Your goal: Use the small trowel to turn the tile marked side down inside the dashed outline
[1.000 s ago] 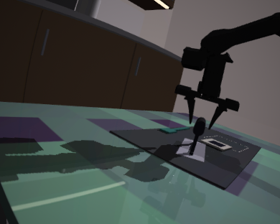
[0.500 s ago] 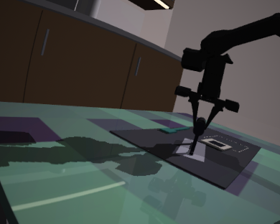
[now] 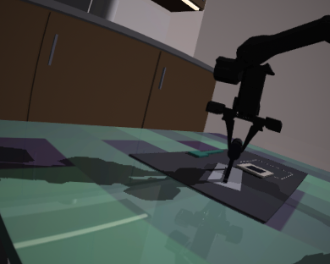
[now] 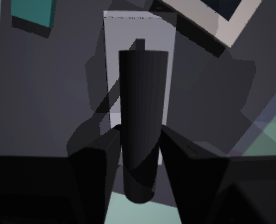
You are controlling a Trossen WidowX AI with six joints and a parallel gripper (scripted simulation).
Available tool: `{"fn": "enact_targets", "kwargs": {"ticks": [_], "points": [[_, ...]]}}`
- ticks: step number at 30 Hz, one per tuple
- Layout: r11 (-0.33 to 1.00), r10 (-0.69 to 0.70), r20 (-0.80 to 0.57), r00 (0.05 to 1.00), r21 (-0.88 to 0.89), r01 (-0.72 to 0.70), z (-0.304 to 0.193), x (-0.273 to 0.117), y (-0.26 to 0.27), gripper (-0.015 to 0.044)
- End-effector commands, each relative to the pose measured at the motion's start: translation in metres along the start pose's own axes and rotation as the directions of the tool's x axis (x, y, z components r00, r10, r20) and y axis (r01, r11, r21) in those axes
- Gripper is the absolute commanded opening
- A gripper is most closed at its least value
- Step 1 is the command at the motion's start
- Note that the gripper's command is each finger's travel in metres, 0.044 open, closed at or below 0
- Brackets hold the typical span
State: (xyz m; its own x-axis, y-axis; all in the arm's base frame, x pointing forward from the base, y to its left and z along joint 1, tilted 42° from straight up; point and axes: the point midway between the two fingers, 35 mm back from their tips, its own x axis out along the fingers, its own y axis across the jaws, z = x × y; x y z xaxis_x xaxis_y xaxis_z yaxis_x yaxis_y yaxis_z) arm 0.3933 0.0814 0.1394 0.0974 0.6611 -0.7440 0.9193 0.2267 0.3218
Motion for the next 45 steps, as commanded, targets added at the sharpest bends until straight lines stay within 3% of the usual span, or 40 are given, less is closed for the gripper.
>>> {"fn": "enact_targets", "kwargs": {"ticks": [1,12,24,30,36,45], "points": [[0.998,-0.001,0.001,1.0,0.069,0.001,-0.0002,0.0008,0.0,0.013],[0.924,-0.001,0.001,1.0,0.383,0.001,-0.0002,0.0008,0.0,0.013],[0.737,-0.001,0.001,1.0,0.676,0.0,-0.0002,0.0008,0.0,0.013],[0.724,-0.001,0.001,1.0,0.69,0.0,-0.0002,0.0008,0.0,0.013],[0.724,-0.001,0.001,1.0,0.69,0.0,-0.0002,0.0008,0.0,0.027],[0.724,-0.001,0.001,1.0,0.69,0.0,-0.0002,0.0008,0.0,0.027]]}}
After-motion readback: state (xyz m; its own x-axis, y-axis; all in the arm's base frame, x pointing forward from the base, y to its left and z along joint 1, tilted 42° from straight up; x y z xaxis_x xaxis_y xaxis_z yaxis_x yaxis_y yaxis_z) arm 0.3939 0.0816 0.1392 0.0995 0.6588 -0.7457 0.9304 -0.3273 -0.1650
